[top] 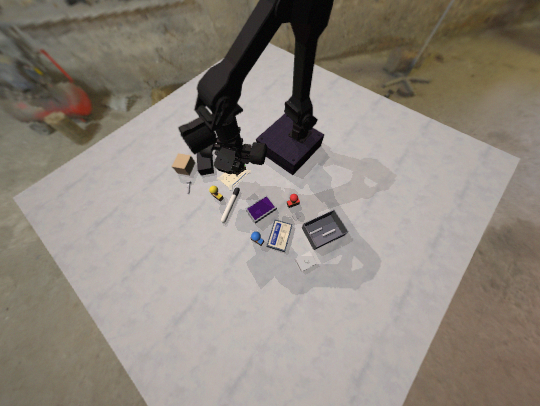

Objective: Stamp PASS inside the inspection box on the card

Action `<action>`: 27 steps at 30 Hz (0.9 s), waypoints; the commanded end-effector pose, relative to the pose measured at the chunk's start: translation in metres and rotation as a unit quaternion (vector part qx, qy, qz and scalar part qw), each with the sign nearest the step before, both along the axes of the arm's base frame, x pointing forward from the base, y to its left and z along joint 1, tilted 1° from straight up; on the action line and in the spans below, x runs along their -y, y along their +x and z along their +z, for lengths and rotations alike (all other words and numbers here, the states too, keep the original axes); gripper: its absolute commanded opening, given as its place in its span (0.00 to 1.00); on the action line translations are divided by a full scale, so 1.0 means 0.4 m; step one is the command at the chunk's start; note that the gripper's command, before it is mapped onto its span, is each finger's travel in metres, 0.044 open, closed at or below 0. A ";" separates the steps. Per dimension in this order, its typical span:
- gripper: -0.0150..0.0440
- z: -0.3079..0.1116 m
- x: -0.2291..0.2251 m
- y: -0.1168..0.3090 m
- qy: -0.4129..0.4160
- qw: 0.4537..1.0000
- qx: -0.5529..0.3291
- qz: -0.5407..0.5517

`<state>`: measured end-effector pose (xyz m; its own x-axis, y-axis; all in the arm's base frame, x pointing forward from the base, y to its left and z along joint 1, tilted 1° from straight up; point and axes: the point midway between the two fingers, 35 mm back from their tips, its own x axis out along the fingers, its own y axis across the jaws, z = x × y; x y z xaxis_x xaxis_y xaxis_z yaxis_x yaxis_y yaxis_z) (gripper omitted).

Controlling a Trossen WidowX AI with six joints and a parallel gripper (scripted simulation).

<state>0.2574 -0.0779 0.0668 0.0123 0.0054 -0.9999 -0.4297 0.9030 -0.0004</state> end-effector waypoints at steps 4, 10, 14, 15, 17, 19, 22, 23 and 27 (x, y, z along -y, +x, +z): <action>0.25 0.001 -0.084 -0.032 0.002 1.000 -0.001 -0.002; 0.25 -0.003 -0.152 -0.066 0.004 1.000 -0.002 -0.002; 0.25 -0.004 -0.167 -0.075 0.004 1.000 -0.002 -0.003; 0.25 -0.005 -0.167 -0.075 0.004 1.000 -0.002 -0.003; 0.25 -0.010 -0.167 -0.074 0.004 1.000 -0.002 -0.003; 0.25 -0.018 -0.167 -0.073 0.004 1.000 -0.002 -0.003; 0.25 -0.031 -0.167 -0.071 0.004 1.000 -0.002 -0.003; 0.25 -0.035 -0.167 -0.071 0.004 1.000 -0.002 -0.003; 0.25 -0.051 -0.167 -0.069 0.004 1.000 -0.002 -0.003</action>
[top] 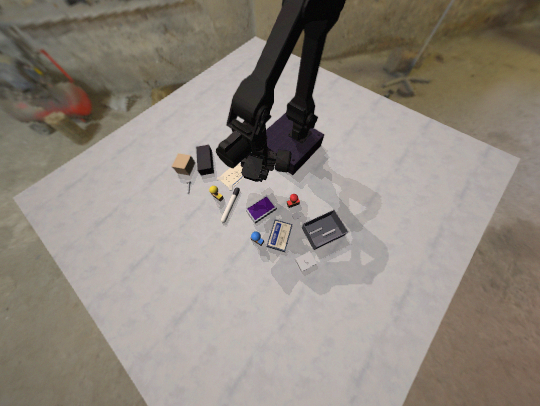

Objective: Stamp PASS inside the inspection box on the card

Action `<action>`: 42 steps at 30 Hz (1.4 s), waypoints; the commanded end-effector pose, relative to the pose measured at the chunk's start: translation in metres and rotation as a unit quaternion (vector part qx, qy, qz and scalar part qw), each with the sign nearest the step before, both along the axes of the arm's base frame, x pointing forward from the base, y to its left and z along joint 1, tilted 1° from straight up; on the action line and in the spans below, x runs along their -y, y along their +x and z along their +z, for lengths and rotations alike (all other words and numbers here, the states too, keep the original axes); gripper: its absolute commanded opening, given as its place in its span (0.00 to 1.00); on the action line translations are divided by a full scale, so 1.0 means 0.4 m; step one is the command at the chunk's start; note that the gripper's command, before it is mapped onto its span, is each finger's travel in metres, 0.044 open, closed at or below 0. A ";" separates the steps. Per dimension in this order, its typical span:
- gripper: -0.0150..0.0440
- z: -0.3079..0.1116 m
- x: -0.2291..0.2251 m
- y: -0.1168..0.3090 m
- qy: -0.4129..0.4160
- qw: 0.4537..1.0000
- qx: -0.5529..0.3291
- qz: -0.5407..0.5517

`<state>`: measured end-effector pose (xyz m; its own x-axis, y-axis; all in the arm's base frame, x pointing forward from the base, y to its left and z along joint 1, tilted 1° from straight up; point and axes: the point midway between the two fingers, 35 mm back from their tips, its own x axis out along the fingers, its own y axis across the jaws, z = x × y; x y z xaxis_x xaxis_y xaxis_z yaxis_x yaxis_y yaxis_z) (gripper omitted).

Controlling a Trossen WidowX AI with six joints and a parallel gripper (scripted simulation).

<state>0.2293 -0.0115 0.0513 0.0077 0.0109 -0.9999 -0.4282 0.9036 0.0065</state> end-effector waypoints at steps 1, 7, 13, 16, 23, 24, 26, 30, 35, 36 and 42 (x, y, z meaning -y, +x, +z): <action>0.25 -0.016 -0.001 0.001 0.001 1.000 0.000 -0.002; 0.25 -0.041 -0.001 0.002 0.001 1.000 0.000 -0.002; 0.25 -0.066 -0.002 0.002 0.001 1.000 0.000 -0.002; 0.25 -0.079 -0.002 0.002 0.001 1.000 0.000 -0.002; 0.25 -0.107 -0.003 0.000 0.001 1.000 0.000 -0.002; 0.25 -0.111 -0.003 -0.001 0.001 1.000 0.000 -0.002; 0.25 -0.119 -0.003 -0.002 0.001 1.000 0.000 -0.002; 0.25 -0.135 -0.003 -0.004 0.001 1.000 0.000 -0.002; 0.39 -0.130 -0.002 -0.003 0.000 1.000 -0.001 0.000; 0.43 -0.130 -0.002 -0.003 0.000 1.000 -0.001 0.000; 0.70 -0.130 -0.002 -0.003 0.000 1.000 -0.001 0.000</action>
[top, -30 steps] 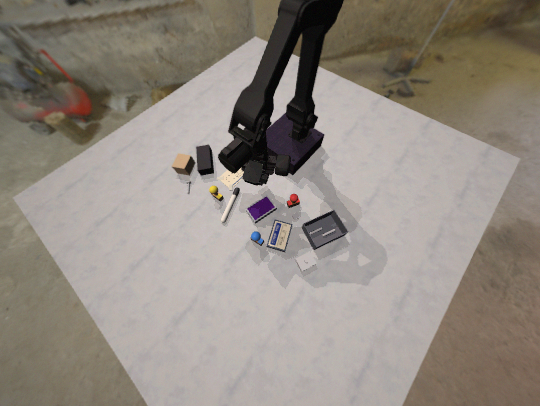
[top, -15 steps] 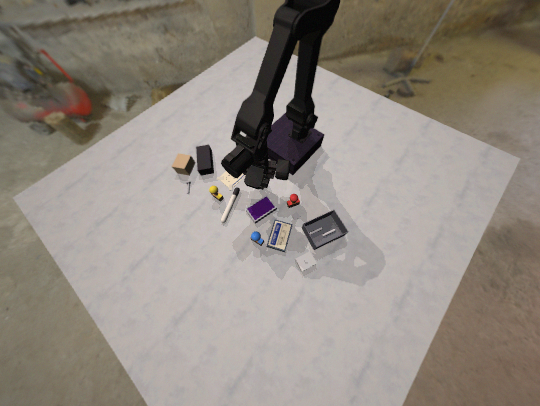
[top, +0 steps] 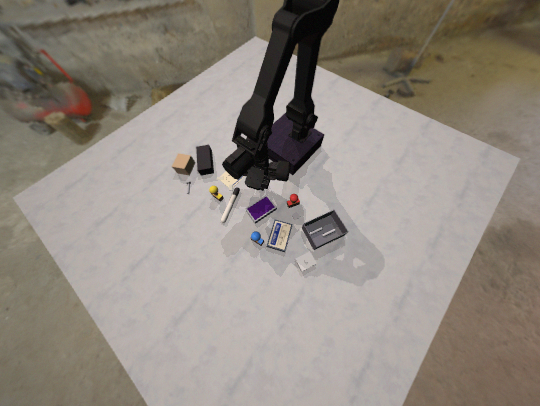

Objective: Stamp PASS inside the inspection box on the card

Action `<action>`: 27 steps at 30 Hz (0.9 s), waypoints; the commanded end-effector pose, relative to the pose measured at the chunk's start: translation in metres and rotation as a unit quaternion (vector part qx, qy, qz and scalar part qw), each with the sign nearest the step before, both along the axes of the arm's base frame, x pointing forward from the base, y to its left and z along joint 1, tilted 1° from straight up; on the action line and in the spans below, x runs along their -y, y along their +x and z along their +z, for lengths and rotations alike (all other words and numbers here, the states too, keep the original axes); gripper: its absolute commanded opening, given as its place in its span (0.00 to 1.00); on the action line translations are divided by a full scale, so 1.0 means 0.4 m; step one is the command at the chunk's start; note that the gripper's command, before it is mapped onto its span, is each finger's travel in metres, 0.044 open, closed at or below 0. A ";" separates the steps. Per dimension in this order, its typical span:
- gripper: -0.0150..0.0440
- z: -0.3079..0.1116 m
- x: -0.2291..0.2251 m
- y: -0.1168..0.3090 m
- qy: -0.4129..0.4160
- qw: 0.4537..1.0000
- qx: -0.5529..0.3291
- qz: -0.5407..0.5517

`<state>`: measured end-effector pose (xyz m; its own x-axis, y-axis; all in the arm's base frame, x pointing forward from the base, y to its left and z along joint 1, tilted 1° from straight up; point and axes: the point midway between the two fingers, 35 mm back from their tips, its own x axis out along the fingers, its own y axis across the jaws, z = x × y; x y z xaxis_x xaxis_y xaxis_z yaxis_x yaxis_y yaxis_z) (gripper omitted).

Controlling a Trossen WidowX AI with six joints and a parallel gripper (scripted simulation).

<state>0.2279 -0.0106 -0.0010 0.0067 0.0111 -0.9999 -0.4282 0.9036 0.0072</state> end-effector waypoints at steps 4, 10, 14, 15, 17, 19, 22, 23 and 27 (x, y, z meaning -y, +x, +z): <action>0.71 0.027 0.001 0.006 0.000 1.000 0.000 0.000; 0.71 0.266 0.003 0.005 0.001 1.000 0.001 -0.002; 0.71 0.295 0.003 -0.002 0.001 1.000 0.001 -0.002; 0.71 0.295 0.003 -0.002 0.001 1.000 0.001 -0.002; 0.71 0.295 0.003 -0.002 0.001 1.000 0.001 -0.002; 0.71 0.295 0.003 -0.002 0.001 1.000 0.001 -0.002; 0.71 0.295 0.003 -0.002 0.001 1.000 0.001 -0.002; 0.71 0.295 0.003 -0.002 0.001 1.000 0.001 -0.002; 0.71 0.295 0.003 -0.002 0.001 1.000 0.001 -0.002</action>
